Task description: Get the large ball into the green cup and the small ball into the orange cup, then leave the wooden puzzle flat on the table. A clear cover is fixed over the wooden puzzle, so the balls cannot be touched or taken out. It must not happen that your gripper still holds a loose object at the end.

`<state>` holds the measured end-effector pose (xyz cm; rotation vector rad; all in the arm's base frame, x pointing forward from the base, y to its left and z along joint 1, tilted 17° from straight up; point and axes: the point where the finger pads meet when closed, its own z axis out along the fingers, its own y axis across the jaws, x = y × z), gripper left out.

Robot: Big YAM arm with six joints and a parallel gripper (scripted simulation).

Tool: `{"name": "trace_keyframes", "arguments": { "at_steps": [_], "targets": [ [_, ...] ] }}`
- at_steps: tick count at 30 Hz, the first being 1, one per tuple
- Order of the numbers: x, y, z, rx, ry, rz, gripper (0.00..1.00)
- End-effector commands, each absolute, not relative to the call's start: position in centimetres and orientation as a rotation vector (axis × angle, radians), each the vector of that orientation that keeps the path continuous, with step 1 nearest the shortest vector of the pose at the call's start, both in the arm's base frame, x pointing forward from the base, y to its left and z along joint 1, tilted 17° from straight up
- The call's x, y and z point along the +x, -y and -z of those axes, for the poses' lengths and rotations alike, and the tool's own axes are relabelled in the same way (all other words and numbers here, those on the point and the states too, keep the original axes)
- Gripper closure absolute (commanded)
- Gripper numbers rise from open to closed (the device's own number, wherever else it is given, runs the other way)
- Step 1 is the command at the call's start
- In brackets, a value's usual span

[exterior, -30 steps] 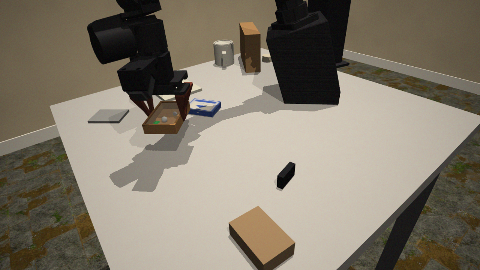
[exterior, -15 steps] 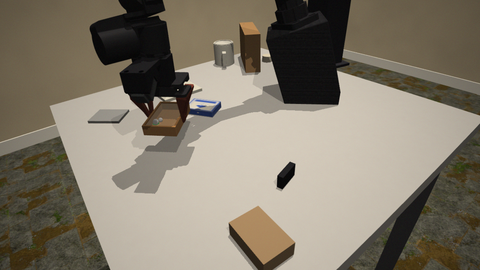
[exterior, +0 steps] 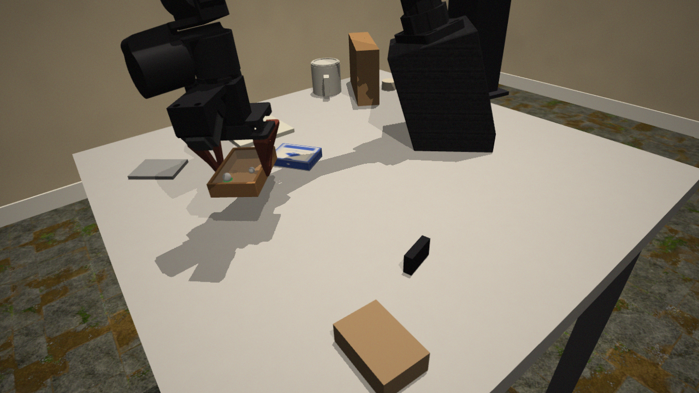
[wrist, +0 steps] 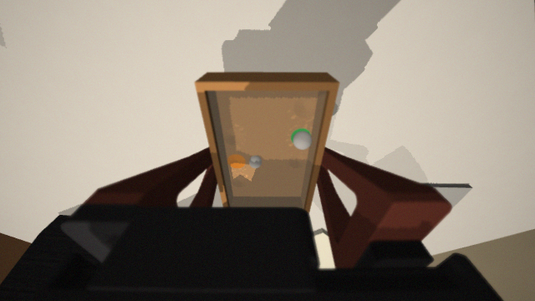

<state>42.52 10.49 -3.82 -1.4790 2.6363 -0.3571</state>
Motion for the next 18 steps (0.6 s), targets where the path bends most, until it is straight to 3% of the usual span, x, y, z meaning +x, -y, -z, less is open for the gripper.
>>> {"name": "trace_keyframes", "arguments": {
  "at_steps": [1, 18],
  "targets": [
    [43.4, -10.3, 2.6, -1.450, -2.591, 0.347, 0.30],
    [43.8, -11.6, 3.2, -1.454, -2.588, 0.432, 0.30]
  ]
}}
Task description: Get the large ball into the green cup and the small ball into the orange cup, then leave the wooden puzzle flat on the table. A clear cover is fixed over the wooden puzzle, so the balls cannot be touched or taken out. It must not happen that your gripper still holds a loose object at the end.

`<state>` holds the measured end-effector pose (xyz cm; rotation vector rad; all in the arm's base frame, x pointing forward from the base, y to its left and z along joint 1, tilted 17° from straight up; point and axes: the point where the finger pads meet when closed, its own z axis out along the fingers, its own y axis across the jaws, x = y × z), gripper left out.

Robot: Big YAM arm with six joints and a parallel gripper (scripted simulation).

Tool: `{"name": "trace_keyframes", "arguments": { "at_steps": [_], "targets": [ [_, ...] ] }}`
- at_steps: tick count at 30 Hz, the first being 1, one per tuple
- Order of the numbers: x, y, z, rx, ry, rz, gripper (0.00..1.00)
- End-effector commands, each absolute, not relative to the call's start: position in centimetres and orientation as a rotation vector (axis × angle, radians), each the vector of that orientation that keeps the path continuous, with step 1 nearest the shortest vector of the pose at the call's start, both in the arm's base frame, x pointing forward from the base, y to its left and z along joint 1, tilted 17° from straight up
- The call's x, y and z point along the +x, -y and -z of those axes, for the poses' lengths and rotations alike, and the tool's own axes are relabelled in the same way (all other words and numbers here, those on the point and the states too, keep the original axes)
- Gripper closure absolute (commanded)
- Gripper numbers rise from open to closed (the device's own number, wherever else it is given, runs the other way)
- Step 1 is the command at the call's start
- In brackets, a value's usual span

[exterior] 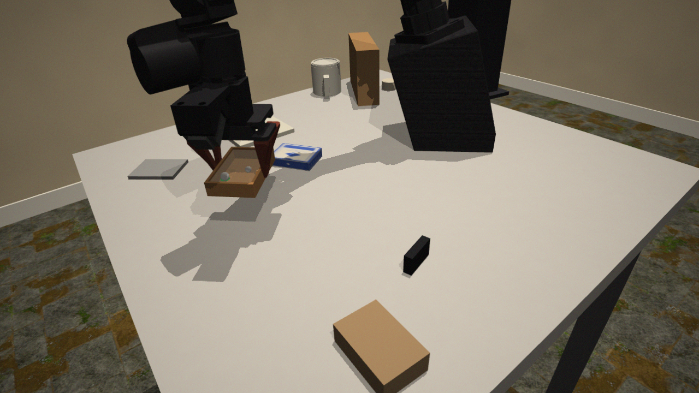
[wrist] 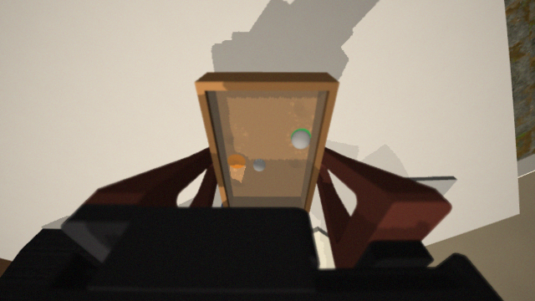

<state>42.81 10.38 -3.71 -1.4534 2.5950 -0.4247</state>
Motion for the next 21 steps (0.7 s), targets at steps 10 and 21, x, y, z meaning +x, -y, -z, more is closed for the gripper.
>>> {"name": "trace_keyframes", "arguments": {
  "at_steps": [10, 21],
  "targets": [
    [44.0, -10.7, 3.2, -1.427, -2.592, 0.400, 0.30],
    [42.8, -11.2, 3.5, -1.457, -2.585, 0.386, 0.30]
  ]
}}
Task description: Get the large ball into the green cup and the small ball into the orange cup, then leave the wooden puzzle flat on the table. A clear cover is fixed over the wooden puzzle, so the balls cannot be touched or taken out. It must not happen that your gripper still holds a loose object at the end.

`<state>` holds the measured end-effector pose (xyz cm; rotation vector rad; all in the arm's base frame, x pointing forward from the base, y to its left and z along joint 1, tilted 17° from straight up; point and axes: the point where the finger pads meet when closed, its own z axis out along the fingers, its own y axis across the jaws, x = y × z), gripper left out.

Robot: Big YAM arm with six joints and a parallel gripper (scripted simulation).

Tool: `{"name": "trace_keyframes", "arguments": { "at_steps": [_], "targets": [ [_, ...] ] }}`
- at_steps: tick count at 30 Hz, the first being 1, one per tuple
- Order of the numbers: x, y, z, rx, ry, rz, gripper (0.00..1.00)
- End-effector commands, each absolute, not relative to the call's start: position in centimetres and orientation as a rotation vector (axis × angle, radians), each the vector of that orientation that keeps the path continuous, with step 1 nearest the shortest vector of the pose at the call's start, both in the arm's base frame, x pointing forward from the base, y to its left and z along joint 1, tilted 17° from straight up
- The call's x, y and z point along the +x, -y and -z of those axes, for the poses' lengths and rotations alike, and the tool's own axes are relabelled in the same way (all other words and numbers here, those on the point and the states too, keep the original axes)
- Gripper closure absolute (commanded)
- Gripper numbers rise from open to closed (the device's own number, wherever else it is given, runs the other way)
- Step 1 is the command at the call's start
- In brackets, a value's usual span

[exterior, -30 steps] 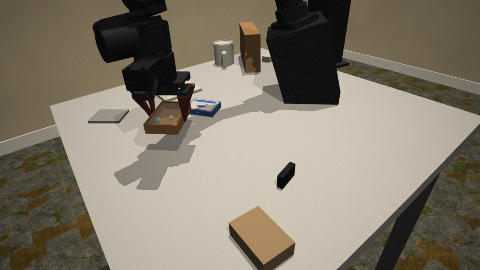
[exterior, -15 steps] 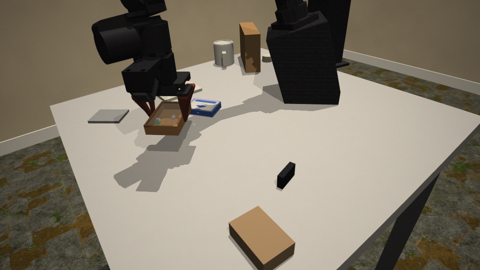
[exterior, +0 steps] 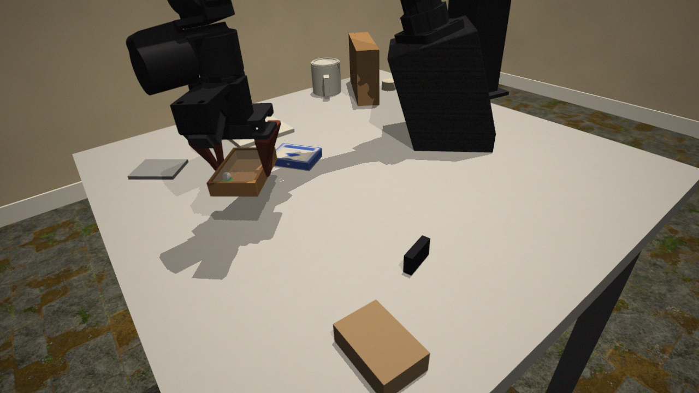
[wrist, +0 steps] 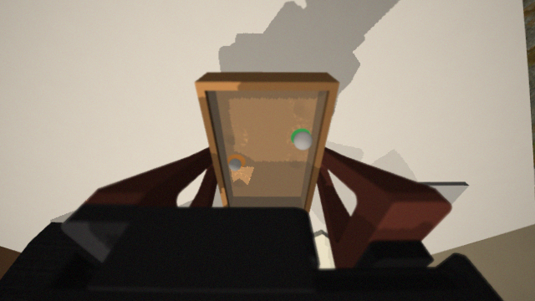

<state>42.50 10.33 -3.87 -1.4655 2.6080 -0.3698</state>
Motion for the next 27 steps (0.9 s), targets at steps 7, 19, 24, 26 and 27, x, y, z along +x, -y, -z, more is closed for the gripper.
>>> {"name": "trace_keyframes", "arguments": {
  "at_steps": [7, 19, 24, 26, 27],
  "targets": [
    [43.9, -11.7, 2.7, -1.455, -2.543, 0.393, 0.30],
    [43.8, -11.5, 2.8, -1.457, -2.549, 0.392, 0.30],
    [43.8, -11.5, 2.8, -1.456, -2.547, 0.392, 0.30],
    [43.8, -11.5, 2.8, -1.456, -2.547, 0.392, 0.30],
    [43.7, -11.4, 2.7, -1.456, -2.546, 0.392, 0.30]
  ]
}}
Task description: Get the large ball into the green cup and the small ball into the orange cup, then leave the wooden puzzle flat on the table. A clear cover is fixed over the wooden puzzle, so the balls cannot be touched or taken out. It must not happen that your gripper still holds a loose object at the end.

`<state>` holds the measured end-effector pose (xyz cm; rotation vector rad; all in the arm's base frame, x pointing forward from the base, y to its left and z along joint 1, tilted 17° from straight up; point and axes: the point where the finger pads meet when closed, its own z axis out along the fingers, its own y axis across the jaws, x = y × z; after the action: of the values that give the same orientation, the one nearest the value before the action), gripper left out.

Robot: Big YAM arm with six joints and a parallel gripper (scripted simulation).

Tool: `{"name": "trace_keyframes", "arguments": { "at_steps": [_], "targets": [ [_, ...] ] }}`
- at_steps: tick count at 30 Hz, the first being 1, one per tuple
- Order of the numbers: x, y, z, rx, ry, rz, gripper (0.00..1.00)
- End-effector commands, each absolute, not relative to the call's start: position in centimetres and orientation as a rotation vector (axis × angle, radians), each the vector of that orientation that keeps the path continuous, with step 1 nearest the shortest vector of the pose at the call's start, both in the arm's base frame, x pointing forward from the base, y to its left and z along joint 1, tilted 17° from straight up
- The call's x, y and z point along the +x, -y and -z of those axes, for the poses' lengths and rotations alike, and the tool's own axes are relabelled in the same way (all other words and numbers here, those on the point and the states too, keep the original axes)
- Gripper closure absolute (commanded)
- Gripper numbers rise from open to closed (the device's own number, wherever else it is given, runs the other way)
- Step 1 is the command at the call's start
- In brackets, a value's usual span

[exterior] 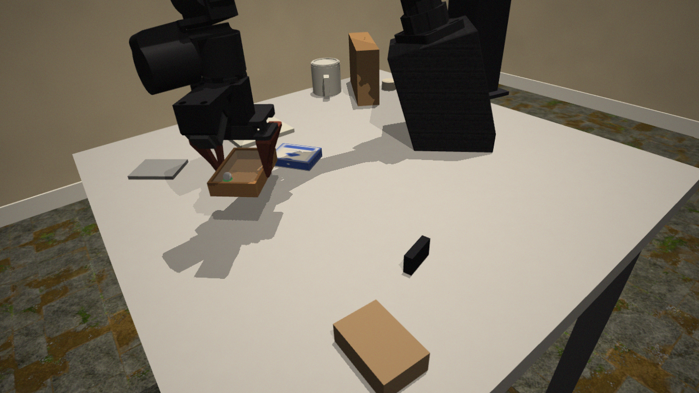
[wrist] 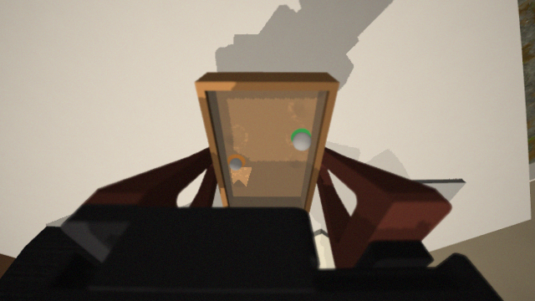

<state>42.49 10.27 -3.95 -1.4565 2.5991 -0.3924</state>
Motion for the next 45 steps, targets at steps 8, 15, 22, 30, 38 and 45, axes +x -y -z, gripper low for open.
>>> {"name": "trace_keyframes", "arguments": {
  "at_steps": [8, 15, 22, 30, 38, 45],
  "targets": [
    [43.69, -11.40, 2.76, -1.456, -2.547, 0.392, 0.30],
    [43.69, -11.39, 2.76, -1.456, -2.547, 0.392, 0.30],
    [43.56, -11.33, 2.78, -1.458, -2.550, 0.391, 0.30],
    [43.58, -11.33, 2.78, -1.458, -2.551, 0.391, 0.30],
    [43.58, -11.33, 2.78, -1.458, -2.551, 0.391, 0.30],
    [43.61, -11.28, 3.13, -1.460, -2.554, 0.391, 0.30]
  ]
}}
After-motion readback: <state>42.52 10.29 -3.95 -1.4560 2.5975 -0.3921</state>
